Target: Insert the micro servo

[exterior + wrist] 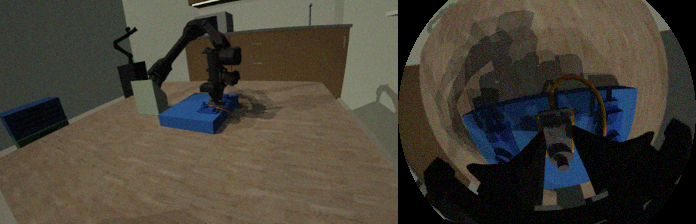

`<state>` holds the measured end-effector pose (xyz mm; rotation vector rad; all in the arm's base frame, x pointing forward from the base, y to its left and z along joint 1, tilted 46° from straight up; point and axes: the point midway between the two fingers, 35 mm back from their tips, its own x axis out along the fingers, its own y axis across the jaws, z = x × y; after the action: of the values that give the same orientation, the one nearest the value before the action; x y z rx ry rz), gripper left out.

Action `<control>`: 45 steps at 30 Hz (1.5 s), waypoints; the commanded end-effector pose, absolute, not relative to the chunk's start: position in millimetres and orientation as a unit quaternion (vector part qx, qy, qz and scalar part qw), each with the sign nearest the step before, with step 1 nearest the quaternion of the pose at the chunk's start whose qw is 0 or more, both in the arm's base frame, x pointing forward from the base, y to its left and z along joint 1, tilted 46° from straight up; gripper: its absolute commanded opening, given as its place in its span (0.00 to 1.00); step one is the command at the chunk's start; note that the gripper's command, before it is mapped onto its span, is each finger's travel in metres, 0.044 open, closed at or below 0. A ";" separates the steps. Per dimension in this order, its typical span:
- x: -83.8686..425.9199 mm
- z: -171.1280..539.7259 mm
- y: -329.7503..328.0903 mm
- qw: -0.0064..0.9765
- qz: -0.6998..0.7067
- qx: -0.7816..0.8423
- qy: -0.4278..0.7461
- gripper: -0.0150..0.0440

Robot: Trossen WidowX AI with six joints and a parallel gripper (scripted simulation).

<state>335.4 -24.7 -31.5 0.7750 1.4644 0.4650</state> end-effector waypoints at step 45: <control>218.1 75.7 -108.6 0.649 0.202 0.347 0.646 1.00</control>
<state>219.9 -105.1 72.7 0.7883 1.4589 0.4550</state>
